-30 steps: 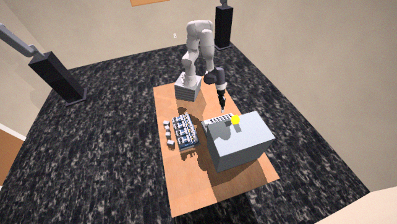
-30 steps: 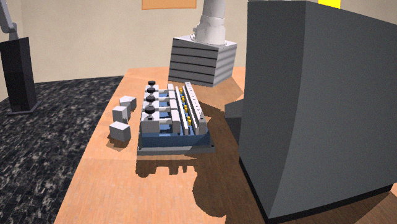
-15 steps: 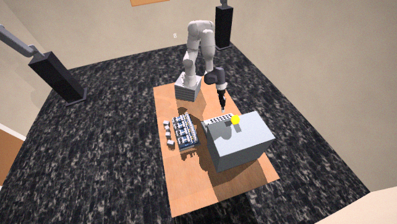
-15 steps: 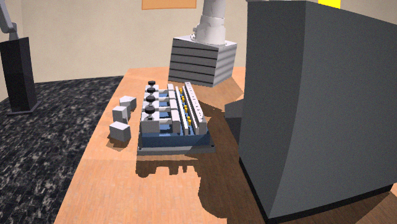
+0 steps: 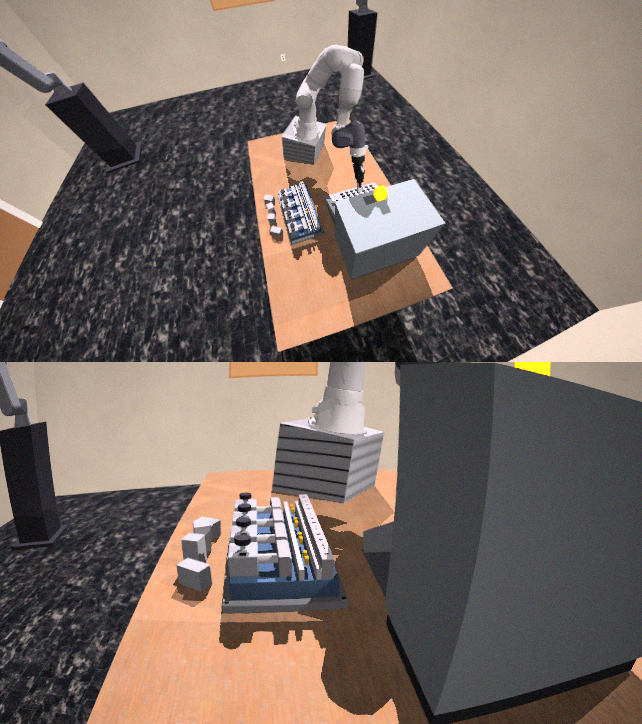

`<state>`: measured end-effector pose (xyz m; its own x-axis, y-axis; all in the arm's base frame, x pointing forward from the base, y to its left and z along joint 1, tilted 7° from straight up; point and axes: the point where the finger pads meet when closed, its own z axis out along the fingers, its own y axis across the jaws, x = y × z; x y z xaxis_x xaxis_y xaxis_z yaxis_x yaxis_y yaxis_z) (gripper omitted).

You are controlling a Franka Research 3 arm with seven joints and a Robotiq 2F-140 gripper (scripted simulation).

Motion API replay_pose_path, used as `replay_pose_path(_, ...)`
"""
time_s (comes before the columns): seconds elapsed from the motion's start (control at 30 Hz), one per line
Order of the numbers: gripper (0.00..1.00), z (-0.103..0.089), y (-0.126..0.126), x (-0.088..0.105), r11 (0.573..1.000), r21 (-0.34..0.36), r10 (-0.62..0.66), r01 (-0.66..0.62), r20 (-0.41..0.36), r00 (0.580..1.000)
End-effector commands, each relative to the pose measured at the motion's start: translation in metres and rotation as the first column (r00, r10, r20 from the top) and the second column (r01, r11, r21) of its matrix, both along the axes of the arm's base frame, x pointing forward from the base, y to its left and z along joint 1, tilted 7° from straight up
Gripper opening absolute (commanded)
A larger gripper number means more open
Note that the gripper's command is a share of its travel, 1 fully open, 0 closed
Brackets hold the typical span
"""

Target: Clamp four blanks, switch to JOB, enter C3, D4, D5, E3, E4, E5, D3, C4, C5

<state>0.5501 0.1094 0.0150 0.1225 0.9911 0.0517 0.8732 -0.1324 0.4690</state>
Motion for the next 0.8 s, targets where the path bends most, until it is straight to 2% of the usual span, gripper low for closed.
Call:
replay_pose_path(0.0, 0.00, 0.004, 0.010, 0.008, 0.999, 0.047, -0.016, 0.014, 0.040, 0.999)
replay_pose_path(0.77, 0.00, -0.014, 0.011, 0.019, 0.999, 0.047, -0.016, 0.014, 0.040, 0.999)
